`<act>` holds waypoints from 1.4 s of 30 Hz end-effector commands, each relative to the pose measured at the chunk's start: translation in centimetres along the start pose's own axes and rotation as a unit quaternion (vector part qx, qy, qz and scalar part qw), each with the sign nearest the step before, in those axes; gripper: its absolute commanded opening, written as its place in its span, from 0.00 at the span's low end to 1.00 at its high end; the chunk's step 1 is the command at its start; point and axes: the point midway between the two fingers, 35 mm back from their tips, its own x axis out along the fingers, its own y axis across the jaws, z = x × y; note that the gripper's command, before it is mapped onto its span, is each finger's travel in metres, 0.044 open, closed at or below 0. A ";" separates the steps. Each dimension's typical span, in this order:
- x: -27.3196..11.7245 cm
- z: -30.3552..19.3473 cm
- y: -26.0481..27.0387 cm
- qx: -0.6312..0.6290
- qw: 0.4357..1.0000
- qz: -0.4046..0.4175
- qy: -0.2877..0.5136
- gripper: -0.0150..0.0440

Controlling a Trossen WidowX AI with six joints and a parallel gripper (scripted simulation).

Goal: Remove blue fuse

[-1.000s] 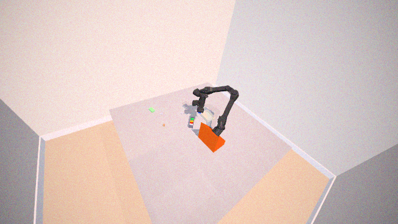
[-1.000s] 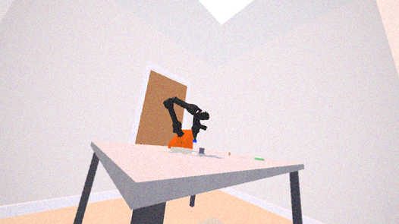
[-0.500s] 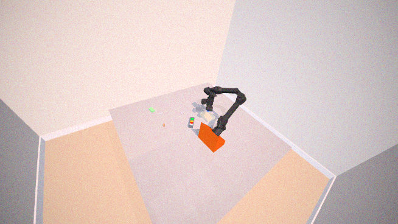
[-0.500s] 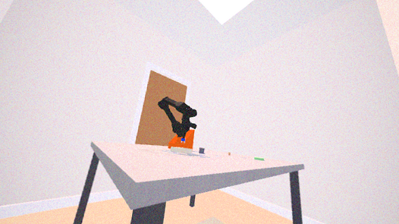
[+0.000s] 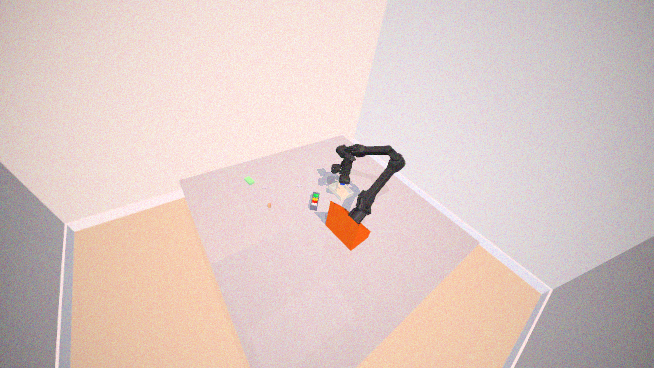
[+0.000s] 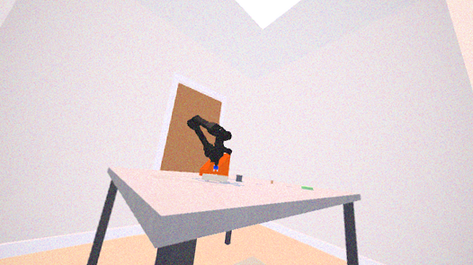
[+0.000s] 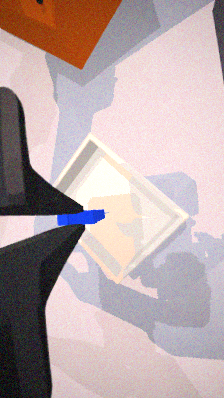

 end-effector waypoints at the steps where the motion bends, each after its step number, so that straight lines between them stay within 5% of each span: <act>1: 0.8 0.0 0.3 -0.003 1.000 0.003 0.001 0.25; 16: 2.6 -0.1 0.3 -0.003 1.000 0.002 0.002 0.25; 29: 2.1 -0.1 0.1 0.000 1.000 0.000 0.002 0.81; 33: -1.2 0.0 0.3 -0.003 1.000 0.003 0.001 0.81; 42: -1.4 -0.1 0.3 -0.003 1.000 0.003 0.001 0.81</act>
